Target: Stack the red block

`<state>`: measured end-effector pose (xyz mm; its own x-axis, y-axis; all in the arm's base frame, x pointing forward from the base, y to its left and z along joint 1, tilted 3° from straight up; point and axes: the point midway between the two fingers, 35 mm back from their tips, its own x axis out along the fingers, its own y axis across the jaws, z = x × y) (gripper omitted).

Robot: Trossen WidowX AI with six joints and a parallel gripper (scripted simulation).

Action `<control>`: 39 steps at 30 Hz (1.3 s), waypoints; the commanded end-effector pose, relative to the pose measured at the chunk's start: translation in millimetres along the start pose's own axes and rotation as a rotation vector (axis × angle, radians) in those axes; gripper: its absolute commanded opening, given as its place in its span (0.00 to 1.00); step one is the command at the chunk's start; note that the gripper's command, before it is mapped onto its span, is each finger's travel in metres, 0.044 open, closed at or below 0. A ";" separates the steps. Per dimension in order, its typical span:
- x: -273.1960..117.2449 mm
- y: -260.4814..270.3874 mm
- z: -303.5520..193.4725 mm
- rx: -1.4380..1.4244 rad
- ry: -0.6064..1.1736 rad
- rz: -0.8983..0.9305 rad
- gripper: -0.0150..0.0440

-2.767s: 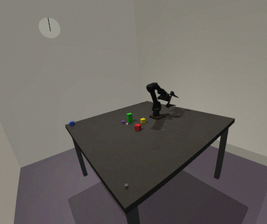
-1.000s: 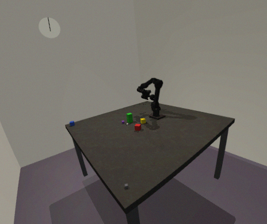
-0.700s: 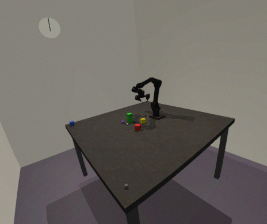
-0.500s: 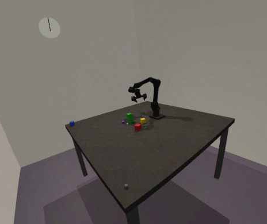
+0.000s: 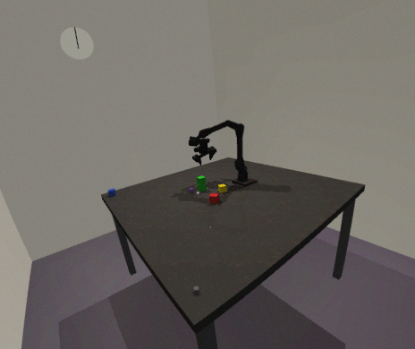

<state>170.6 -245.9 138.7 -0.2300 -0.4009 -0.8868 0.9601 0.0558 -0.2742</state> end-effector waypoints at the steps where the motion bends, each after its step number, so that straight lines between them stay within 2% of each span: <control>1: -16.4 35.9 -14.4 -0.197 0.009 0.072 1.00; 21: -101.7 157.1 -133.2 -1.088 -0.007 0.356 1.00; 30: -139.0 180.2 -203.9 -1.478 -0.032 0.465 1.00; 39: -175.0 178.9 -290.4 -1.937 -0.045 0.572 1.00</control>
<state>341.6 64.8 136.0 0.0331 -0.0409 -0.9986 -0.3484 0.9360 -0.0499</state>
